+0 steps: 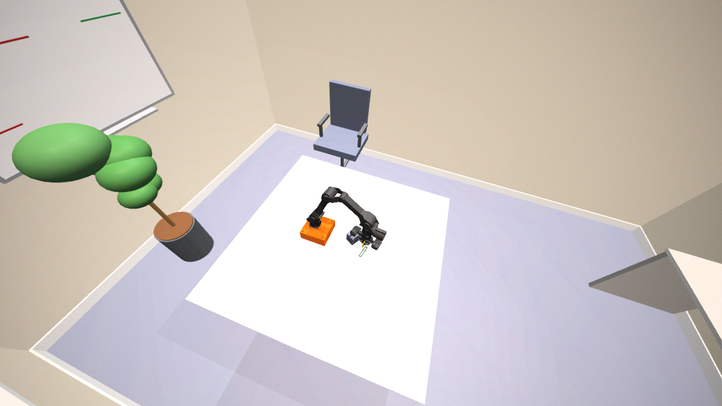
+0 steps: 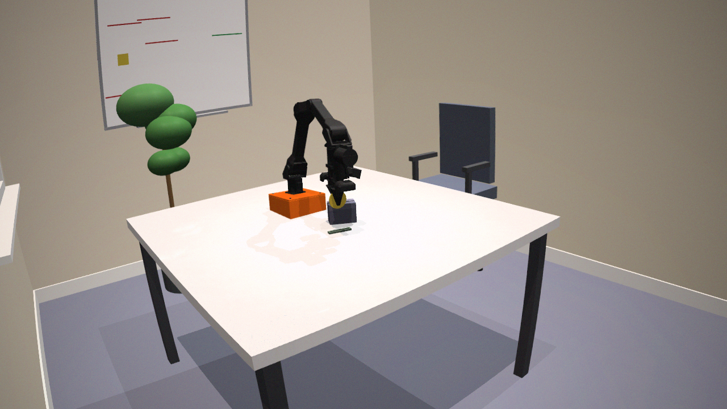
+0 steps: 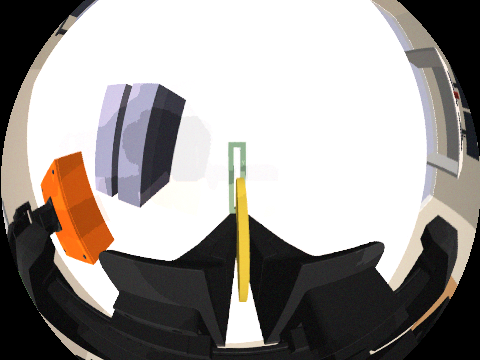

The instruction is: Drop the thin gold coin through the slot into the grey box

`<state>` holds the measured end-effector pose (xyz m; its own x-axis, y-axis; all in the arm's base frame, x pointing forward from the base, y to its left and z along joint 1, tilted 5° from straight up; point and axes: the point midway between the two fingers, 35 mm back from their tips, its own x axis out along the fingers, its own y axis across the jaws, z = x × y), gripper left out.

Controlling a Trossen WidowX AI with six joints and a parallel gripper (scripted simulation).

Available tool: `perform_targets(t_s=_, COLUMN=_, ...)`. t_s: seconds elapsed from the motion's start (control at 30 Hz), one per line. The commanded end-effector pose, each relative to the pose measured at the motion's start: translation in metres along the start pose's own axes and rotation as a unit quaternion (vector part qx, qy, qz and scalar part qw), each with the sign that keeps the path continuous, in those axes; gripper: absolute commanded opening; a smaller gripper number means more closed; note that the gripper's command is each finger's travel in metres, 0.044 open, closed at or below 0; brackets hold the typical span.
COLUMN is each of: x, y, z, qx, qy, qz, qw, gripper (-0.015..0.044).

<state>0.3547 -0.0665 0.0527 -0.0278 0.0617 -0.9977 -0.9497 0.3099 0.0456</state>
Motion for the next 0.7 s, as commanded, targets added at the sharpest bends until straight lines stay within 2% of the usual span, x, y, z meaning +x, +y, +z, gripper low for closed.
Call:
perform_targets(t_s=0.0, x=-0.009, y=0.000, z=-0.001, qx=-0.002, qy=0.002, qz=-0.007, qw=1.000, gripper=0.0000)
perform_targets(t_s=0.37, x=-0.010, y=-0.002, z=0.012, qx=0.122, qy=0.000, qz=-0.007, qw=0.992, gripper=0.0000)
perform_targets(t_s=0.67, x=-0.011, y=0.004, z=0.016, qx=0.125, qy=0.000, qz=-0.007, qw=0.992, gripper=0.0000)
